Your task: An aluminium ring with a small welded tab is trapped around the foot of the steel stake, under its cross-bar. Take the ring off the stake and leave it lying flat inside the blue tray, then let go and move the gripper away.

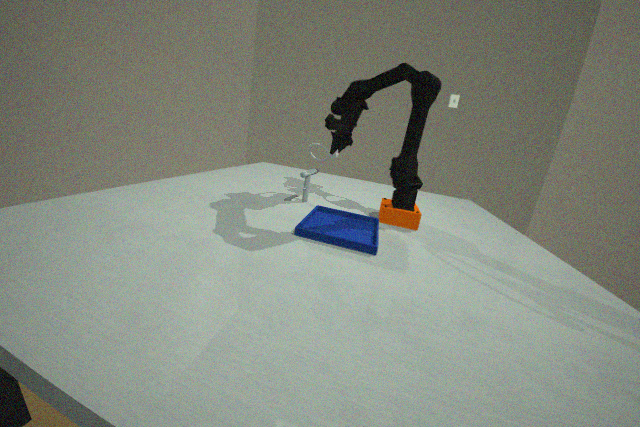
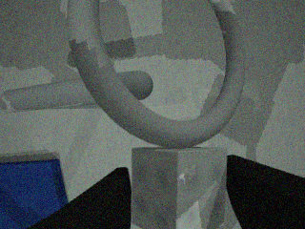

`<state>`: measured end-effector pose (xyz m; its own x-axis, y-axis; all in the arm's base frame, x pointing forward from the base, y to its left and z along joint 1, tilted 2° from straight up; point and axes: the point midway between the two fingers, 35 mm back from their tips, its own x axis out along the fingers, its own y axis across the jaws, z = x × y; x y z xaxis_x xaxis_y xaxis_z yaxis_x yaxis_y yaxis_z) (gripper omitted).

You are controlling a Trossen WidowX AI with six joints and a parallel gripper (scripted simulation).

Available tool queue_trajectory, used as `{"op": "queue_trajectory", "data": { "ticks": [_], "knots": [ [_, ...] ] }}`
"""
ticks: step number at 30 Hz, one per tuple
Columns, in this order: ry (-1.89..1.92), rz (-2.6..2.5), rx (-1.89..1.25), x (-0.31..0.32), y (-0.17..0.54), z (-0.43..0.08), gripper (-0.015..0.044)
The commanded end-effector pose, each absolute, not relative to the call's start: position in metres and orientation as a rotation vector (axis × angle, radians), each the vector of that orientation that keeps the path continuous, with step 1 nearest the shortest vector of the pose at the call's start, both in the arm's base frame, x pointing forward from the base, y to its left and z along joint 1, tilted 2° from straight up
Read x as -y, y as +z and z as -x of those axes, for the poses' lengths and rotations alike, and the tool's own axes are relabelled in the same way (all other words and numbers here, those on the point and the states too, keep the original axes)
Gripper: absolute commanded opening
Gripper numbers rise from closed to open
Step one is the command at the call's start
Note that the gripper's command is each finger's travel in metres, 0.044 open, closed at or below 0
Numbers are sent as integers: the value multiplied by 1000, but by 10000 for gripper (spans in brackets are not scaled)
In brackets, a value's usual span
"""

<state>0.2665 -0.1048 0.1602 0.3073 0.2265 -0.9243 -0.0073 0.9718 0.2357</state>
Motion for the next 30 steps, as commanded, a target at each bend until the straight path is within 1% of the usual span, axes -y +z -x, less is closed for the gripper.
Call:
{"op": "queue_trajectory", "data": {
  "ticks": [1,30],
  "knots": [
    [159,-205,-1250,105,161,-273,0],
    [159,-204,-1246,107,167,-319,0]
  ]
}}
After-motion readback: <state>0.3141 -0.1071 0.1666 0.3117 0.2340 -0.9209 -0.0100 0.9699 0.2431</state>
